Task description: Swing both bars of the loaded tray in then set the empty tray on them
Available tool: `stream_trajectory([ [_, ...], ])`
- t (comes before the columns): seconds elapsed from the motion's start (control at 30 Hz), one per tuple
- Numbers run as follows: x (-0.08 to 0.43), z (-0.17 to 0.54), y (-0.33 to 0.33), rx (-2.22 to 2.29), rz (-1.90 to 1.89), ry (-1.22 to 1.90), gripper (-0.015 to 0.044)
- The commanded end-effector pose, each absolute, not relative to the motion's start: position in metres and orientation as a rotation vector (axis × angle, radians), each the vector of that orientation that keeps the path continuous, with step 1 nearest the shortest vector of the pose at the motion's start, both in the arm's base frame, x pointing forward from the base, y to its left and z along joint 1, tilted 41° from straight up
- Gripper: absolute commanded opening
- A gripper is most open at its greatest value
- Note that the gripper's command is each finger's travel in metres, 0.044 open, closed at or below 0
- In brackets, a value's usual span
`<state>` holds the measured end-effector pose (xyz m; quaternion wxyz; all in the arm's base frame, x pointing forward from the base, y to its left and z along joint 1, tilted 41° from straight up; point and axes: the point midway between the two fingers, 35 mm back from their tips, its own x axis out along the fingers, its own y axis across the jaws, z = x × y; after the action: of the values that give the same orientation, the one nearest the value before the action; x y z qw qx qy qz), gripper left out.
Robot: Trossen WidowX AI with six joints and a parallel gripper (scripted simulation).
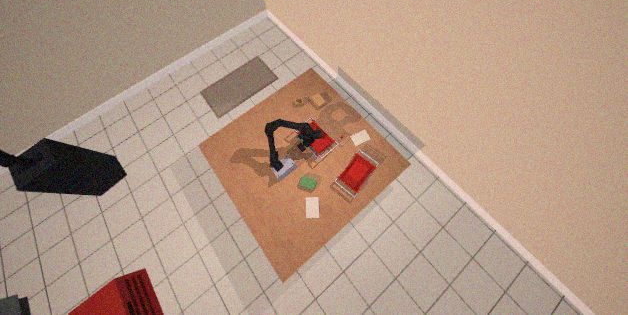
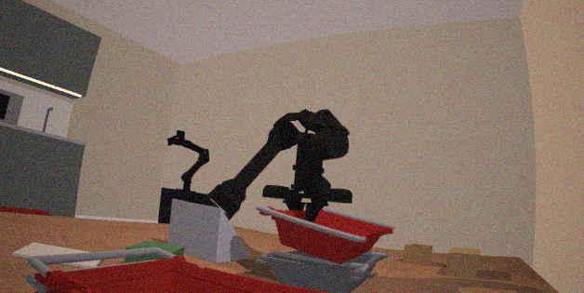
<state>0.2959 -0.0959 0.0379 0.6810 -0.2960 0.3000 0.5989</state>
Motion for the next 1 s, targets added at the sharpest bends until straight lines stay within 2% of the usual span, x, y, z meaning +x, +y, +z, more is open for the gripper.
stream_trajectory([
  [0.0, 0.2948, 0.0369, -0.0899, -0.665, 1.367, 0.671, 0.0000],
  [0.97, 0.2956, 0.0374, -0.0946, -0.664, 1.347, 0.673, 0.0000],
])
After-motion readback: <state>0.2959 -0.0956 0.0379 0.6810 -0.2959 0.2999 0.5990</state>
